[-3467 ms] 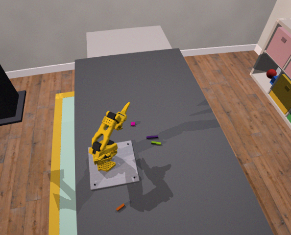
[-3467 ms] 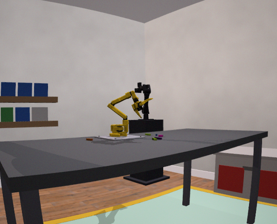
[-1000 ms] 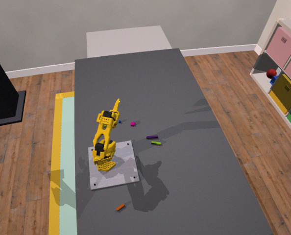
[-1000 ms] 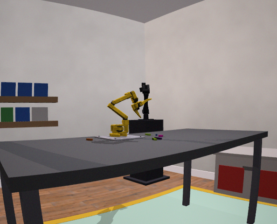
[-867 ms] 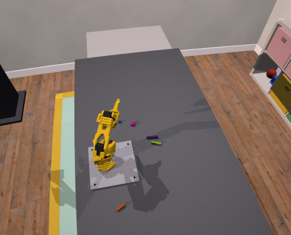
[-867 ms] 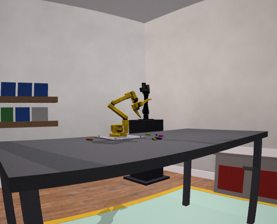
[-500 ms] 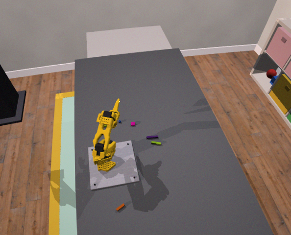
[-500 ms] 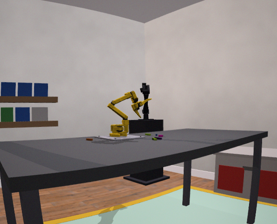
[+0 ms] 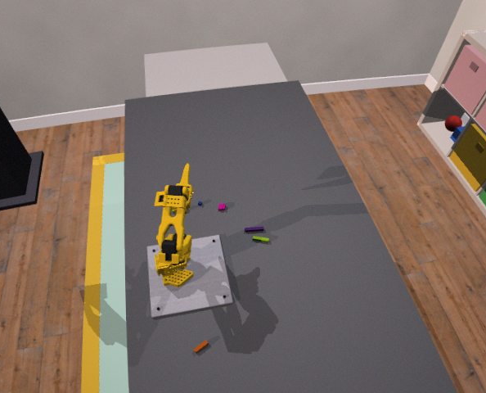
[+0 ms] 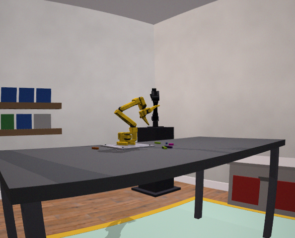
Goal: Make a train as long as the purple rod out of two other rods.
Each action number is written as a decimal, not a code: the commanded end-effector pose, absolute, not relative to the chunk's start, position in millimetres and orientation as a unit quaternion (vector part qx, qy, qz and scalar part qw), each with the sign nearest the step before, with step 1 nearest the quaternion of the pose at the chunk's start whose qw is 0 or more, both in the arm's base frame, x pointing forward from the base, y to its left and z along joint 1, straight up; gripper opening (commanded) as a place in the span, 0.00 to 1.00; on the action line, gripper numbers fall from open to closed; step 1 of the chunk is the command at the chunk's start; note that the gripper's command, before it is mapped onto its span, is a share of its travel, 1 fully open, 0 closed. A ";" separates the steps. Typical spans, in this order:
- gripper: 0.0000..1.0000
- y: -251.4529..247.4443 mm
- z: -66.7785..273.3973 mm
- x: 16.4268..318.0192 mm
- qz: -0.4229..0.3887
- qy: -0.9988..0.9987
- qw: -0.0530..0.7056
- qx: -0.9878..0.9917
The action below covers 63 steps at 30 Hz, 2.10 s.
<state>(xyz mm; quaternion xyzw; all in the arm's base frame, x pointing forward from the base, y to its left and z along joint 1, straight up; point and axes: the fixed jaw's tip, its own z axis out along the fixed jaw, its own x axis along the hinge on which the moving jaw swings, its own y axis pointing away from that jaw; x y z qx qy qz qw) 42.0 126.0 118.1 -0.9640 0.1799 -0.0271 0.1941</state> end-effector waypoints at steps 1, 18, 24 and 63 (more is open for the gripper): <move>1.00 131.8 120.3 32.0 -0.018 0.145 0.203 -0.968; 1.00 135.4 120.3 8.6 -0.001 0.060 0.204 -0.977; 1.00 135.4 120.3 8.6 -0.001 0.060 0.204 -0.977; 1.00 135.3 120.2 8.6 -0.001 0.060 0.203 -0.977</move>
